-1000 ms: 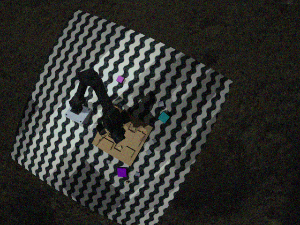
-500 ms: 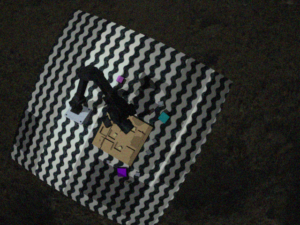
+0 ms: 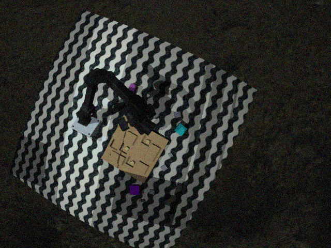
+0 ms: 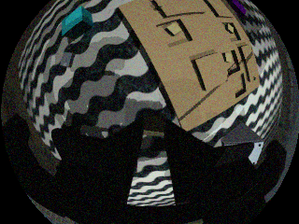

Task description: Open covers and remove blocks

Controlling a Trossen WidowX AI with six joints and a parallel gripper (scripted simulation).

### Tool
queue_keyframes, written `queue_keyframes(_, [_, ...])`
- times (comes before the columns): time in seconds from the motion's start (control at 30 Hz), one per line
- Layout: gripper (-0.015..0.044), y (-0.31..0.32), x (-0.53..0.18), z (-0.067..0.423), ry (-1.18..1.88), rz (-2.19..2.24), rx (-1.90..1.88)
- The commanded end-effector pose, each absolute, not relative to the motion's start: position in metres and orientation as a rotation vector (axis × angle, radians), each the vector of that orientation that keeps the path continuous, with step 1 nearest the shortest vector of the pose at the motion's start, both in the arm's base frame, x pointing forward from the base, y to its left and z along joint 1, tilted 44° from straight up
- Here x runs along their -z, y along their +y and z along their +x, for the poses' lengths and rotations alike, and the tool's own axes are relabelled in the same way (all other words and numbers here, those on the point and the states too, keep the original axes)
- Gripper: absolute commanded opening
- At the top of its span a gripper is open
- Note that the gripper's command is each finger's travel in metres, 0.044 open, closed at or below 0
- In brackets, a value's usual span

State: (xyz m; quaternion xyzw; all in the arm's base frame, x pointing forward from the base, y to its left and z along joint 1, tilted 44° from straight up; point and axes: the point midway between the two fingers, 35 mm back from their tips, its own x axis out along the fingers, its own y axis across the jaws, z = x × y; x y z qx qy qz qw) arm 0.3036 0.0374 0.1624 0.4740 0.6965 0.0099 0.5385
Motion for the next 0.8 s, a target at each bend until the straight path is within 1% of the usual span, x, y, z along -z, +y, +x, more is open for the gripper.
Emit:
queue_keyframes(0.0, [0.008,0.05,-0.174,0.304,1.657,1.132,-0.036])
queue_keyframes(0.3, [0.008,0.072,-0.193,0.301,1.665,1.14,-0.053])
queue_keyframes(0.77, [0.008,0.084,-0.179,0.304,1.664,1.138,-0.051])
